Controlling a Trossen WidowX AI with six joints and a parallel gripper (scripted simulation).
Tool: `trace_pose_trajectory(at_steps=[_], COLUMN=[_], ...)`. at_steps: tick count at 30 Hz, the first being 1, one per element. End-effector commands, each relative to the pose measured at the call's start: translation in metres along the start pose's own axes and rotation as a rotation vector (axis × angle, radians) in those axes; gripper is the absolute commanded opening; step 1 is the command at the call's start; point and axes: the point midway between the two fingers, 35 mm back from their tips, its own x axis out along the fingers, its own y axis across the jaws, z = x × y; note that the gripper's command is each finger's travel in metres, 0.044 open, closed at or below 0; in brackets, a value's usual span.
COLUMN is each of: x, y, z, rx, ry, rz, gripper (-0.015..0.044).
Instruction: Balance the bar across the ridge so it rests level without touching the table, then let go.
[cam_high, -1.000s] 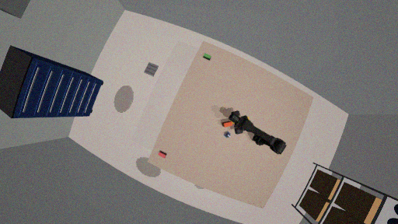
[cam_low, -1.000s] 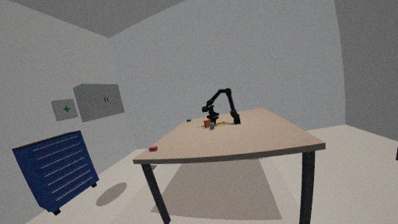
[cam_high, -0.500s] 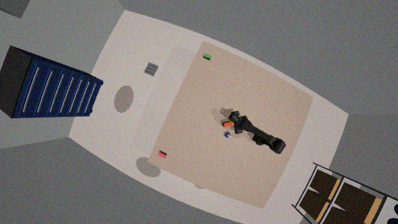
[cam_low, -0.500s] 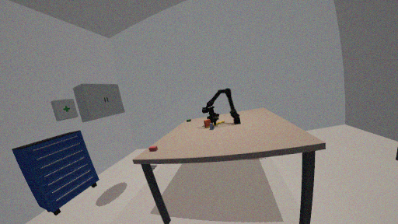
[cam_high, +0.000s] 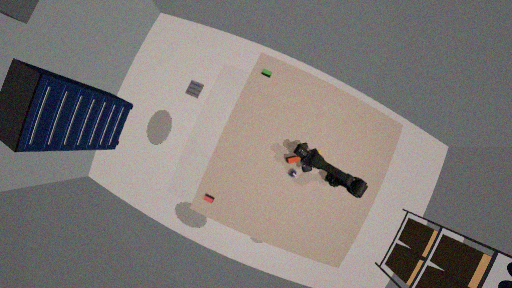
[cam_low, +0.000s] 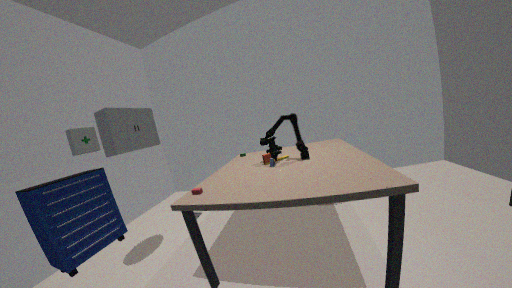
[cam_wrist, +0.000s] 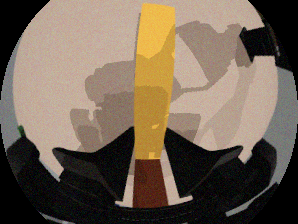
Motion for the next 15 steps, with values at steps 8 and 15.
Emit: trace_pose_trajectory(at_steps=[8, 15], x=[-0.013, -0.031], y=[0.002, 0.004], z=[-0.002, -0.004], rx=[0.000, 0.001], ry=[0.001, 0.002], rz=[0.000, 0.000], gripper=[0.0000, 0.0000])
